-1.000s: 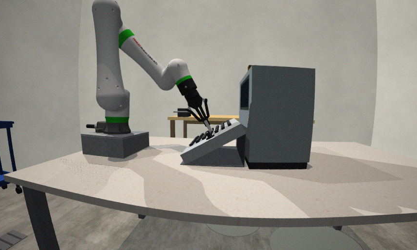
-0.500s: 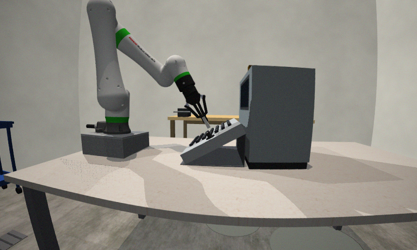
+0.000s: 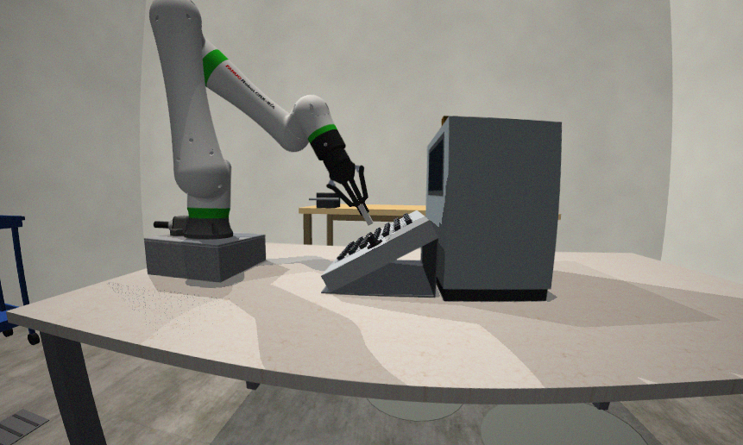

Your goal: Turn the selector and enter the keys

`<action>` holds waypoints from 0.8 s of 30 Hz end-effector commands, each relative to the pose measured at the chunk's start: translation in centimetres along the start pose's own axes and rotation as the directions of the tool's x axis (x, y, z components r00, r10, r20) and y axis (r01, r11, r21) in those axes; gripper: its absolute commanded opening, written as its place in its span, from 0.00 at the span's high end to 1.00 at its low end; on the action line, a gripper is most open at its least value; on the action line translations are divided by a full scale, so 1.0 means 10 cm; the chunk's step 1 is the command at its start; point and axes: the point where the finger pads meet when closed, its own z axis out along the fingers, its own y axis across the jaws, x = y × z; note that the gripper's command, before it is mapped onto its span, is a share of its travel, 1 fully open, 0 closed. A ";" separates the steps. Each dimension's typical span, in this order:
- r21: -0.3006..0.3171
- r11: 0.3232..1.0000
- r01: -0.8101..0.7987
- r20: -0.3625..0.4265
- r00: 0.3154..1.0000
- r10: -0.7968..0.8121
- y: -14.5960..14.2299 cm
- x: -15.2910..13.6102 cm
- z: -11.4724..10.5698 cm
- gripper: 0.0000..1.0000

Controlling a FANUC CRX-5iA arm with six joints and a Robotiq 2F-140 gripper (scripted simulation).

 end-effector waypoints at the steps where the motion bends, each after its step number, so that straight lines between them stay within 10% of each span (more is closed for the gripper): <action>1: 0.001 1.000 0.000 0.000 1.000 0.000 0.00 0.00 0.00 1.00; 24: 0.001 1.000 0.000 0.000 1.000 0.000 0.00 0.68 0.02 1.00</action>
